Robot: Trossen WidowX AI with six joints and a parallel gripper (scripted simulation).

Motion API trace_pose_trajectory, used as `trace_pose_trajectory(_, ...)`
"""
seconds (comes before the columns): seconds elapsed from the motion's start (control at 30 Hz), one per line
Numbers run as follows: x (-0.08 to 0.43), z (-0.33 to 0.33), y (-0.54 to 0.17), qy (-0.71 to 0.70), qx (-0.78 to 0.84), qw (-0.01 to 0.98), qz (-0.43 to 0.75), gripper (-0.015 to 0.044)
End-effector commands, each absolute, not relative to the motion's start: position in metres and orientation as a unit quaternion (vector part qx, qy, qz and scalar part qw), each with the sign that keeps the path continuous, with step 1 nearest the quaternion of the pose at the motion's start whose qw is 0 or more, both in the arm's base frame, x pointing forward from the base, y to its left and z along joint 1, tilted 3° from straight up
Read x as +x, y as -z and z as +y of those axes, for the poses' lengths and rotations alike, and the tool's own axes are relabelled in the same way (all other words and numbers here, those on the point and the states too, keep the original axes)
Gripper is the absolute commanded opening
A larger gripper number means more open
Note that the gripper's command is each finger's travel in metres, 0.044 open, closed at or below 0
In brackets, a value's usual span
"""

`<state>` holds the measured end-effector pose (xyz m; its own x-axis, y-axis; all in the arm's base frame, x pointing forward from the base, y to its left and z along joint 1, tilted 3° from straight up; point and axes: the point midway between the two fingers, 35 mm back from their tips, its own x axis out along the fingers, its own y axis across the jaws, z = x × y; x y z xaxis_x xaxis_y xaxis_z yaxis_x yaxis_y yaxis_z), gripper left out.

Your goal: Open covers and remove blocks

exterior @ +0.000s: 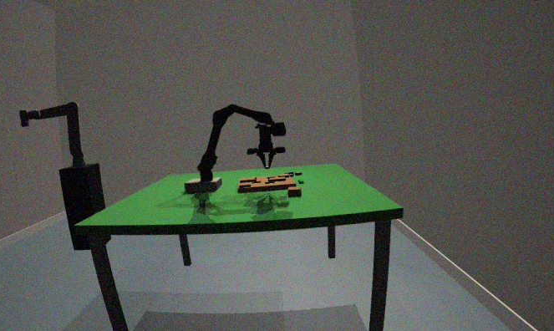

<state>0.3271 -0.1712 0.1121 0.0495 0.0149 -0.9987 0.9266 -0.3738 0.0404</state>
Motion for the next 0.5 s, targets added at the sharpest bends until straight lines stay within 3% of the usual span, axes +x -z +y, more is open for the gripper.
trace_pose_trajectory(0.0, 0.320, -0.184, -0.111, 0.567, 0.603, 0.402, 0.392, 0.0080)
trace_pose_trajectory(0.47, 0.288, -0.229, -0.109, 0.568, 0.602, 0.403, 0.391, 0.0080)
